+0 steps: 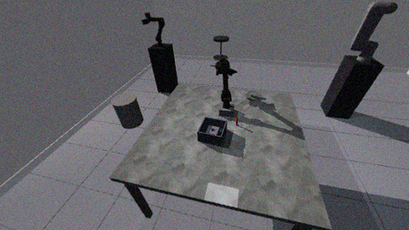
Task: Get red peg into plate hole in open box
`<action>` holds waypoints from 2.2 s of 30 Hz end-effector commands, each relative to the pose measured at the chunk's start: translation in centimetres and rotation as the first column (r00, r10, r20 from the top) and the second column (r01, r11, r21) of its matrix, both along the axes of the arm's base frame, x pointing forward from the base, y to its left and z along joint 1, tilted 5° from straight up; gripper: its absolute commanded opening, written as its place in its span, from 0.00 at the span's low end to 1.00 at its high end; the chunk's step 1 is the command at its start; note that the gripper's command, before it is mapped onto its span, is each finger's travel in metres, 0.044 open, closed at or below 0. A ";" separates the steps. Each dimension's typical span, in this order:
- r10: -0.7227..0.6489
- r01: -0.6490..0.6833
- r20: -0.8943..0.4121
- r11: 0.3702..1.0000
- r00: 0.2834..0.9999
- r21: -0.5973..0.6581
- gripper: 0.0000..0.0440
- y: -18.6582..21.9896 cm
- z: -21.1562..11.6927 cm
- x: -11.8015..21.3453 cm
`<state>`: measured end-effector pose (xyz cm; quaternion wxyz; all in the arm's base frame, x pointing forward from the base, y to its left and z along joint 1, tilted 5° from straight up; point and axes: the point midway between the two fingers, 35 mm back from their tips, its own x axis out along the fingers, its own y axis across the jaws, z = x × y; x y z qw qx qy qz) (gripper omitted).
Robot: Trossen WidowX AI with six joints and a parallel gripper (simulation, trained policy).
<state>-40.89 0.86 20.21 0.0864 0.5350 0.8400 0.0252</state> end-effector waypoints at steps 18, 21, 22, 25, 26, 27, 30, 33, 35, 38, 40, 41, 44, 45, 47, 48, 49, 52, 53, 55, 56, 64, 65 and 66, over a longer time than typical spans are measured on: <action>0.366 -0.428 -0.244 0.855 0.898 -0.294 1.00 -17.0 -3.8 6.6; 0.407 -0.490 -0.286 0.801 0.868 -0.346 1.00 -19.8 -4.3 8.7; 0.420 -0.509 -0.299 0.781 0.857 -0.363 1.00 -20.6 -4.5 9.5; 0.452 -0.561 -0.337 0.716 0.826 -0.415 1.00 -23.1 -5.0 12.0; 0.462 -0.577 -0.349 0.693 0.816 -0.432 1.00 -23.9 -5.2 12.8; 0.470 -0.592 -0.360 0.669 0.806 -0.450 1.00 -24.7 -5.3 13.8; 0.493 -0.629 -0.392 0.594 0.777 -0.501 1.00 -26.7 -5.8 16.6; 0.509 -0.656 -0.419 0.514 0.752 -0.553 1.00 -28.5 -6.3 19.8; 0.517 -0.667 -0.434 0.459 0.738 -0.587 1.00 -29.5 -6.5 21.9; 0.525 -0.673 -0.451 0.378 0.721 -0.635 1.00 -30.7 -6.9 25.2; 0.529 -0.671 -0.460 0.325 0.713 -0.666 1.00 -31.3 -7.1 27.4; 0.531 -0.668 -0.463 0.299 0.710 -0.681 1.00 -31.6 -7.2 28.6; 0.534 -0.652 -0.468 0.224 0.704 -0.725 1.00 -32.1 -7.5 31.9; 0.535 -0.644 -0.468 0.200 0.703 -0.739 1.00 -32.1 -7.6 33.0; 0.537 -0.625 -0.466 0.154 0.703 -0.765 1.00 -32.2 -7.7 35.2; 0.538 -0.614 -0.464 0.132 0.704 -0.778 1.00 -32.2 -7.8 36.2; 0.539 -0.602 -0.462 0.110 0.705 -0.791 1.00 -32.1 -7.9 37.3; 0.542 -0.561 -0.450 0.049 0.710 -0.826 1.00 -31.8 -8.0 40.5; 0.543 -0.546 -0.444 0.030 0.712 -0.838 1.00 -31.6 -8.0 41.5; 0.547 -0.512 -0.431 -0.005 0.718 -0.859 1.00 -31.1 -8.1 43.6; 0.549 -0.495 -0.424 -0.021 0.721 -0.869 1.00 -30.8 -8.1 44.6; 0.574 -0.334 -0.340 -0.120 0.745 -0.935 1.00 -27.5 -8.1 52.1; 0.578 -0.312 -0.327 -0.128 0.747 -0.941 1.00 -27.0 -8.0 53.0; 0.583 -0.291 -0.313 -0.135 0.750 -0.947 1.00 -26.4 -8.0 53.8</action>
